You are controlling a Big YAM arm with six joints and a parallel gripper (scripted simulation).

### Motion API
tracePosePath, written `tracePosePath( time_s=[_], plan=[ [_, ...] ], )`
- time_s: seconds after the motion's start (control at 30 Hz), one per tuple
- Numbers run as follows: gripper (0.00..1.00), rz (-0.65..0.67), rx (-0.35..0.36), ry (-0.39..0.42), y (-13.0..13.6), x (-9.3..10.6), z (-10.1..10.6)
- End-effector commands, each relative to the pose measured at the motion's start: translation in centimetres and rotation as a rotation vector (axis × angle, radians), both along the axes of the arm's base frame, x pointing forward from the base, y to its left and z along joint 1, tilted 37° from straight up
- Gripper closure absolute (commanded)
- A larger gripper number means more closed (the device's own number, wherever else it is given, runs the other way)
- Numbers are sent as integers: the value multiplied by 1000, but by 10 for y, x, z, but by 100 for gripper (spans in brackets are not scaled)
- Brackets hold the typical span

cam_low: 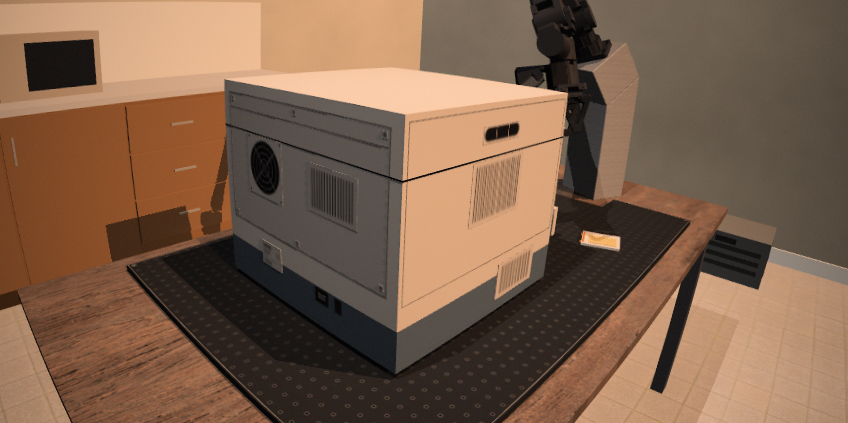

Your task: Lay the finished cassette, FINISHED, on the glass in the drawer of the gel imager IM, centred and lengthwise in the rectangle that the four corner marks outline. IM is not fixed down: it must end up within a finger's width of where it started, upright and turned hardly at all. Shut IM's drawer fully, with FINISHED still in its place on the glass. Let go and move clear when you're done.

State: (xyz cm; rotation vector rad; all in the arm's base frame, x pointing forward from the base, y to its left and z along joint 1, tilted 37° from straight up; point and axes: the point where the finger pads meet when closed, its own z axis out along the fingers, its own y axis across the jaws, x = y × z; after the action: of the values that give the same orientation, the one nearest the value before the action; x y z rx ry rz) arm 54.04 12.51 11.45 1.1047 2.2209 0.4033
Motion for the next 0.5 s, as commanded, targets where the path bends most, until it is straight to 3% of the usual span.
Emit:
tracePosePath(
  time_s=[0.0, 0.03, 0.1, 0.17, 0.27, 0.33, 0.4, 0.47],
  plan=[
    [0, 32, -41, -32, -14, 2, 9],
    [0, 48, -76, -10, -18, 0, -3],
    [0, 52, -69, -27, -26, -2, 2],
    [0, 81, -135, -7, -35, -5, -9],
    [0, 86, -130, -19, -43, -8, -8],
    [0, 115, -195, 6, -52, -12, -20],
    [0, 119, -191, -8, -59, -15, -18],
    [0, 149, -254, 16, -68, -19, -28]
  ],
)
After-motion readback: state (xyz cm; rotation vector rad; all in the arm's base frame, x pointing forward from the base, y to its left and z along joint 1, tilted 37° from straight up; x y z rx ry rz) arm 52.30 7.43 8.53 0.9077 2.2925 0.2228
